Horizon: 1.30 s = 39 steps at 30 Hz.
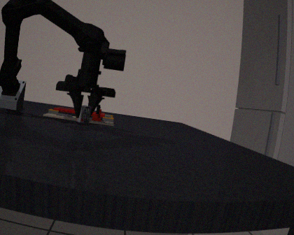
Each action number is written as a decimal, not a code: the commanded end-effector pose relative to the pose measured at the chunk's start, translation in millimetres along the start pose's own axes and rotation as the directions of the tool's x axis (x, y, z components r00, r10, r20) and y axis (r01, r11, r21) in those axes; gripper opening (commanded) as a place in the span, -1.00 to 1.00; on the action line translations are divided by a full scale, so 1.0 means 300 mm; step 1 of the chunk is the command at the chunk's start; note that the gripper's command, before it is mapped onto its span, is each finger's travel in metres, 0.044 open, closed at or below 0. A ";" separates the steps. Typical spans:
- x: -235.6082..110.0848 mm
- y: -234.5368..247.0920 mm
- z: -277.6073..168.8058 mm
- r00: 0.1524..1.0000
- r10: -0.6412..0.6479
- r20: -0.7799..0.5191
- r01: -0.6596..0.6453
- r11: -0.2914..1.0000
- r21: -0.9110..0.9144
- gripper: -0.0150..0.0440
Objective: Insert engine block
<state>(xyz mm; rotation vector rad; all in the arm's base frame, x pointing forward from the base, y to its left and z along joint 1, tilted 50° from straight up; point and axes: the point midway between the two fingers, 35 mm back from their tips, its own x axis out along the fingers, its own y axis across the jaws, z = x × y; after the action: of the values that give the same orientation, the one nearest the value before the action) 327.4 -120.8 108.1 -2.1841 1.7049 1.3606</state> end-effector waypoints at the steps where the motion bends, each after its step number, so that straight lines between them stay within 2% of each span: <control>1: 0.029 0.004 0.004 1.000 0.007 -0.003 -0.007 1.000 -0.008 -0.49; 11: 0.051 0.004 0.004 1.000 0.007 -0.003 -0.007 1.000 -0.008 -0.49; 28: 0.031 -0.003 0.001 1.000 -0.001 -0.009 0.001 1.000 -0.010 1.00; 34: 0.028 -0.002 0.000 1.000 0.002 -0.010 -0.002 1.000 -0.010 1.00; 39: -0.038 -0.003 -0.001 1.000 0.006 -0.002 -0.006 1.000 -0.008 1.00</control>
<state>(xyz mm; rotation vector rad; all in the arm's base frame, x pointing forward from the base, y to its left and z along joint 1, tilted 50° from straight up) 325.3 -121.4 106.6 -2.1869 1.7172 1.3805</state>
